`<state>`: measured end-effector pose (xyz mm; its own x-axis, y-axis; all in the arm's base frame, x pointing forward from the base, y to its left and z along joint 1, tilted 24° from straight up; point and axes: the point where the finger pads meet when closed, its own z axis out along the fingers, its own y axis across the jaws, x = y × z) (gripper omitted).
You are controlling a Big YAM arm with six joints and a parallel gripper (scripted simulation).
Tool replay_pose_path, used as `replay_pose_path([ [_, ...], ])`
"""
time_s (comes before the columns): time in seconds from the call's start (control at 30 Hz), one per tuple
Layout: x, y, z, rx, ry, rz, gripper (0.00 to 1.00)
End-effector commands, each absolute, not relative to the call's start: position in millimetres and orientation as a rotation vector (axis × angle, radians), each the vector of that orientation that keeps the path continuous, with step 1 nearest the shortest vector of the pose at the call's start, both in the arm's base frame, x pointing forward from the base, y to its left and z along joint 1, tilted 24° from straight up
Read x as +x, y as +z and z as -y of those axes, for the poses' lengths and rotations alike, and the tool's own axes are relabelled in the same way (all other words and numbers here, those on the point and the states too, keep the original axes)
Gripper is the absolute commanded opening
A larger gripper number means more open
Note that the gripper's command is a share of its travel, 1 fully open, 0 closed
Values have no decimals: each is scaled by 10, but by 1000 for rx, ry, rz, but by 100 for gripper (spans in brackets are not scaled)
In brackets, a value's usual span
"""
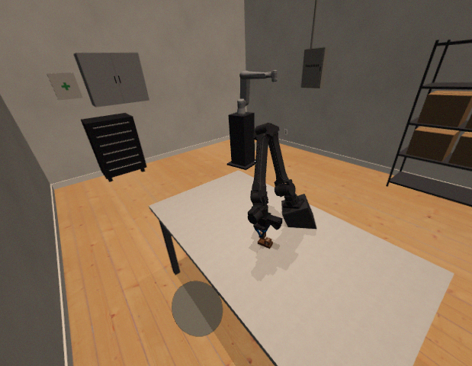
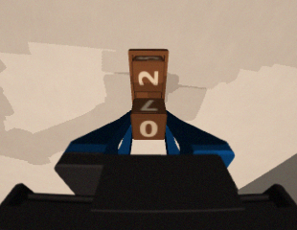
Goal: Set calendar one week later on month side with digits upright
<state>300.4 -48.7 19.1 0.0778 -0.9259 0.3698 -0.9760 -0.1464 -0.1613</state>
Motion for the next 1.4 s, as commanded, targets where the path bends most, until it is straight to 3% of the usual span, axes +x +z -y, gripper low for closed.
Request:
replay_pose_path([
  [0.0,3172,276,496,2221,632,1978,26],
  [1.37,3112,253,492,2223,626,1973,26],
])
